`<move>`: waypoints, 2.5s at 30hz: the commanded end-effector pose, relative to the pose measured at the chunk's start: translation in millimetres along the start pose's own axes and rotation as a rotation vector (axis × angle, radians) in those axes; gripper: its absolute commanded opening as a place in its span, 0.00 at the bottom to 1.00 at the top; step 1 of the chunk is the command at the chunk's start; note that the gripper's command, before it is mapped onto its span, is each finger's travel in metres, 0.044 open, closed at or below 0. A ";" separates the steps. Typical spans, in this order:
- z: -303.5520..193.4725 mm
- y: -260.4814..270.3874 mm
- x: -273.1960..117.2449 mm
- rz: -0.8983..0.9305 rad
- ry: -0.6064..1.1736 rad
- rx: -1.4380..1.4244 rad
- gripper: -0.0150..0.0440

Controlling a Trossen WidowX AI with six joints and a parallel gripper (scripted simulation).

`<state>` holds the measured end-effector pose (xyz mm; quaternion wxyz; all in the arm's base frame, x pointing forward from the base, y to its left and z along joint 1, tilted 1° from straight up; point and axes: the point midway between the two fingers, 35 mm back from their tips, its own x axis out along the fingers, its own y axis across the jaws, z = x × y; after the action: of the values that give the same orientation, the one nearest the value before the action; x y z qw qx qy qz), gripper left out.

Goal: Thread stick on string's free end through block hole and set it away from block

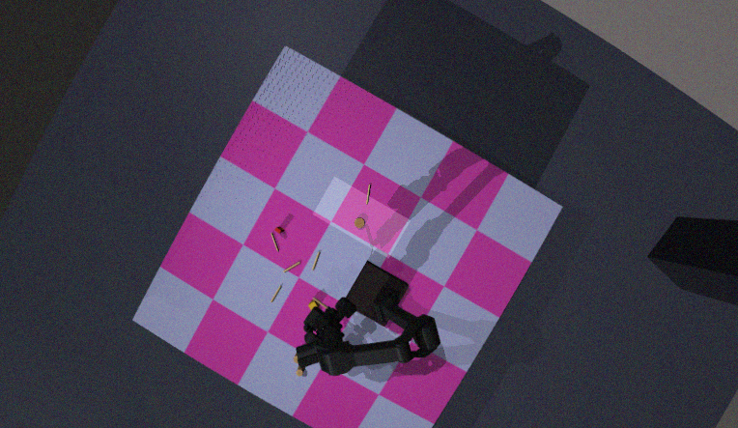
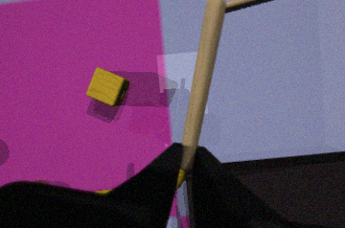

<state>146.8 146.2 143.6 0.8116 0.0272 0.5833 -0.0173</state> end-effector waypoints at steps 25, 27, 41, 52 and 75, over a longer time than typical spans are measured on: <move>1.4 -1.3 0.0 0.151 -0.001 -0.454 0.25; 1.5 -1.6 0.2 0.164 0.003 -0.501 0.25; 3.5 -2.6 0.6 0.276 -0.003 -0.844 0.25; 4.1 -3.0 1.2 0.316 0.005 -0.992 0.25; 5.3 -3.0 4.0 0.394 0.006 -1.243 0.25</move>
<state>152.7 142.2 142.7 0.6629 -0.3410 0.4677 0.4750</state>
